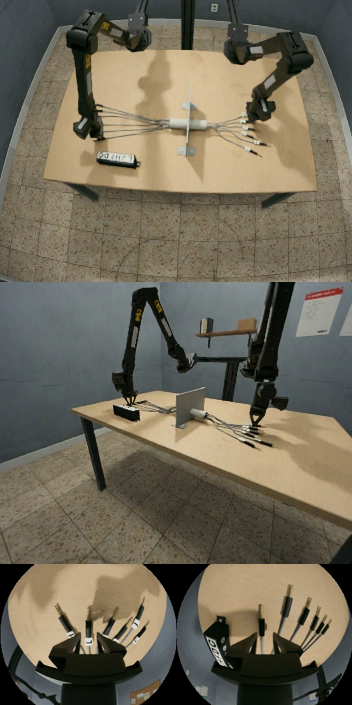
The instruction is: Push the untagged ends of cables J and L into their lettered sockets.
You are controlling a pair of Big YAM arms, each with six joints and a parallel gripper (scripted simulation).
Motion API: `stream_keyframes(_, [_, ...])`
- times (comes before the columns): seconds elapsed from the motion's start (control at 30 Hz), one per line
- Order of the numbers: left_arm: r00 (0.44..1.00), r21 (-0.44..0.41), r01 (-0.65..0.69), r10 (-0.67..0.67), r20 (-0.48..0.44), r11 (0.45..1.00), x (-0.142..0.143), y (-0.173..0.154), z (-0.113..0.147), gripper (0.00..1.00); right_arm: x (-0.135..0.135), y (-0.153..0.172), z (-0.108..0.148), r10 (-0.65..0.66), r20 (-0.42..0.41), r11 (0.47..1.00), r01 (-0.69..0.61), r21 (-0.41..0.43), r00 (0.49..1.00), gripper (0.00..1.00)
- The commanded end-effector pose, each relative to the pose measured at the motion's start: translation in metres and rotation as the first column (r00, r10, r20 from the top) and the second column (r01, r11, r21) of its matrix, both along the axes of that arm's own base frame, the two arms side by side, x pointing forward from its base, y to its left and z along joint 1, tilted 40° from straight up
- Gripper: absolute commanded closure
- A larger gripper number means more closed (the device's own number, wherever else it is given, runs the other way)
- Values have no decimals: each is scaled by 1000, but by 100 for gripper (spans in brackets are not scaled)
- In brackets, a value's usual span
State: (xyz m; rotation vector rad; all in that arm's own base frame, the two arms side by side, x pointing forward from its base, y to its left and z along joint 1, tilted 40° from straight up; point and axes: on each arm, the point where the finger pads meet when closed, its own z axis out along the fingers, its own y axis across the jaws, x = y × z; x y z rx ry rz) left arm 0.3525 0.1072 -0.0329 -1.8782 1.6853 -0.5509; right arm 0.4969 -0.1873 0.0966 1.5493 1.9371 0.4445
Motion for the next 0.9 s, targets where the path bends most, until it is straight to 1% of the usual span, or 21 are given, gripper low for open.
stream_keyframes(0.0, [1000, -9, -2, 2, 3, 1000, 8, -3, -6, 65, 8, -5, 15, -13, 31, 1000, 13, -5, 999, 65])
stream_keyframes(0.2, [1000, -9, -5, 5, 4, 1000, 12, -1, -10, 65, 10, -6, 16, -22, 35, 1000, 22, 2, 999, 65])
stream_keyframes(0.23, [1000, -9, -6, 6, 4, 1000, 13, -1, -12, 65, 11, -6, 5, -22, 18, 1000, 22, 8, 1000, 65])
stream_keyframes(0.53, [1000, -9, -4, 4, 4, 1000, 20, 0, -21, 65, 27, -7, -1, -14, 23, 1000, 14, 6, 1000, 65])
stream_keyframes(0.57, [1000, -10, -3, 3, 0, 1000, 18, -1, -22, 74, 28, -6, -2, -12, 22, 1000, 12, 6, 1000, 65])
stream_keyframes(0.63, [1000, -11, -3, 3, -4, 1000, 16, -1, -23, 74, 31, -5, -5, -10, 22, 1000, 9, 6, 1000, 65])
stream_keyframes(0.67, [1000, -11, -3, 3, -4, 1000, 16, -1, -23, 78, 31, -6, -6, -10, 22, 1000, 10, 6, 1000, 65])
stream_keyframes(0.77, [1000, -11, -3, 3, -4, 1000, 16, -1, -23, 78, 32, -7, -7, -13, 22, 1000, 13, 6, 1000, 65])
stream_keyframes(0.8, [1000, -11, -3, 3, -4, 1000, 16, -1, -23, 78, 32, -11, 1, -18, 37, 1000, 18, -2, 999, 65])
stream_keyframes(0.83, [1000, -11, -3, 3, -4, 1000, 16, -1, -23, 82, 32, -11, 3, -18, 40, 1000, 18, -3, 999, 74])
stream_keyframes(0.87, [1000, -11, -3, 3, -4, 1000, 16, -1, -23, 82, 32, -11, 3, -17, 40, 1000, 18, -3, 999, 74])
